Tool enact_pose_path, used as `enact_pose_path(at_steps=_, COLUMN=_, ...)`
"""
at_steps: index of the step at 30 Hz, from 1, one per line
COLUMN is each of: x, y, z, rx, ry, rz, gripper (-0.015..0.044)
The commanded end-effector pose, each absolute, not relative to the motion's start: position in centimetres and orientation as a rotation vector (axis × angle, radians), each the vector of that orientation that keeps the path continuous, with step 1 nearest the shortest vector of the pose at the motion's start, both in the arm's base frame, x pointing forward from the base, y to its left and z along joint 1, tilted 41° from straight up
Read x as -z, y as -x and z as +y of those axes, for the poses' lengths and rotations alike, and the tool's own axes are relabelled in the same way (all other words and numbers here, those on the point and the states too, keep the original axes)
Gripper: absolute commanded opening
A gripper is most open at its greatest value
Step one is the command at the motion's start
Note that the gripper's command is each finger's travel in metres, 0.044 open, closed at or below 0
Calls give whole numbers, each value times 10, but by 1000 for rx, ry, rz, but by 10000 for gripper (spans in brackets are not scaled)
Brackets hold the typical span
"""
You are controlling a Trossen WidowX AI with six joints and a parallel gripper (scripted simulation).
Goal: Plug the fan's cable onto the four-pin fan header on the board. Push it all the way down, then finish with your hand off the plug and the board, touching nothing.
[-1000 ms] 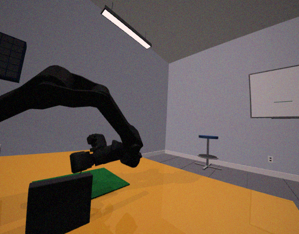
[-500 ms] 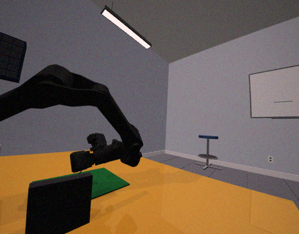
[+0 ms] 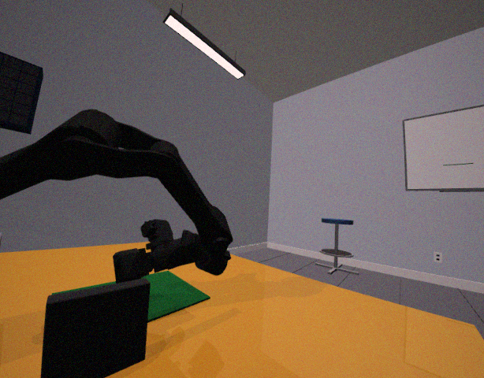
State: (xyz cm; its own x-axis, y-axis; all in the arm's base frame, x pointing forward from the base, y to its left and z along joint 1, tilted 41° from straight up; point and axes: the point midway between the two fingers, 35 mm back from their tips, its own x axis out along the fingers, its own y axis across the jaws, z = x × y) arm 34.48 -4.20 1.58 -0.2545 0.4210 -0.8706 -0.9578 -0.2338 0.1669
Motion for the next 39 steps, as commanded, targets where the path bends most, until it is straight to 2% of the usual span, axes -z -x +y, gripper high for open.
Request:
enact_pose_path(at_steps=1, x=-13, y=-345, z=-46, rx=-1694, ry=875, rz=907, gripper=0)
enact_pose_path(at_steps=39, x=6, y=-346, z=-66, rx=-1694, ry=875, rz=908, gripper=0)
